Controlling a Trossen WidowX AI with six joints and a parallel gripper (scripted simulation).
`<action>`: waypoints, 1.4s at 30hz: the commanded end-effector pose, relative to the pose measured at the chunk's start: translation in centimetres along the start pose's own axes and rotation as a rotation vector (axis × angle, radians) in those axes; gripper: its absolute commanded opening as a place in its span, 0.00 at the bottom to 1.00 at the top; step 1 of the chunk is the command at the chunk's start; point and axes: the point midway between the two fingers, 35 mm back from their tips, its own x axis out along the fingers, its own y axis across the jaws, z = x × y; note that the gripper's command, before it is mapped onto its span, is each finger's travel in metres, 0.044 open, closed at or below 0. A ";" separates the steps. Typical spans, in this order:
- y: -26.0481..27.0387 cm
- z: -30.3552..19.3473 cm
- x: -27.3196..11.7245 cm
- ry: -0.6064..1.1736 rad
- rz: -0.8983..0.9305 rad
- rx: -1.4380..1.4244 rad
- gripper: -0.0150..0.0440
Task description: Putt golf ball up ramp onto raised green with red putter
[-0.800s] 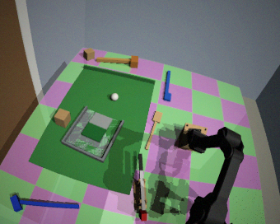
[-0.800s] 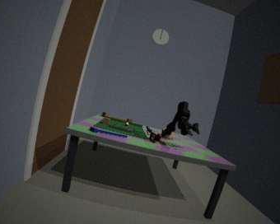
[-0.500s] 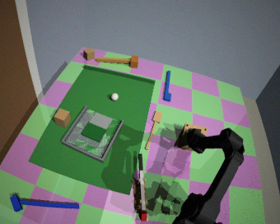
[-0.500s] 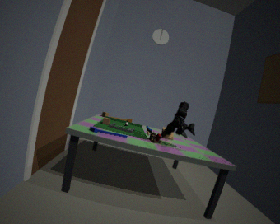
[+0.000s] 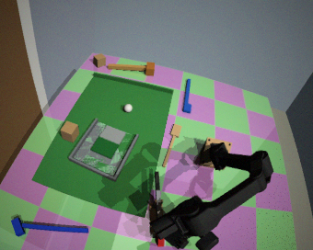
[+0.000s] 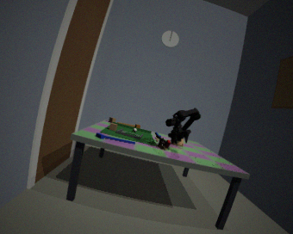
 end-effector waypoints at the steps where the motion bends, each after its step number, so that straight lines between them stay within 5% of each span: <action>1: -3.1 0.8 -1.3 -0.060 -0.073 -0.049 1.00; 20: -12.5 3.6 -4.9 -0.120 -0.338 -0.553 1.00; 33: -21.5 -3.4 -10.2 -0.154 -0.340 -0.939 1.00; 42: -22.5 -4.8 -11.3 -0.195 -0.358 -1.019 1.00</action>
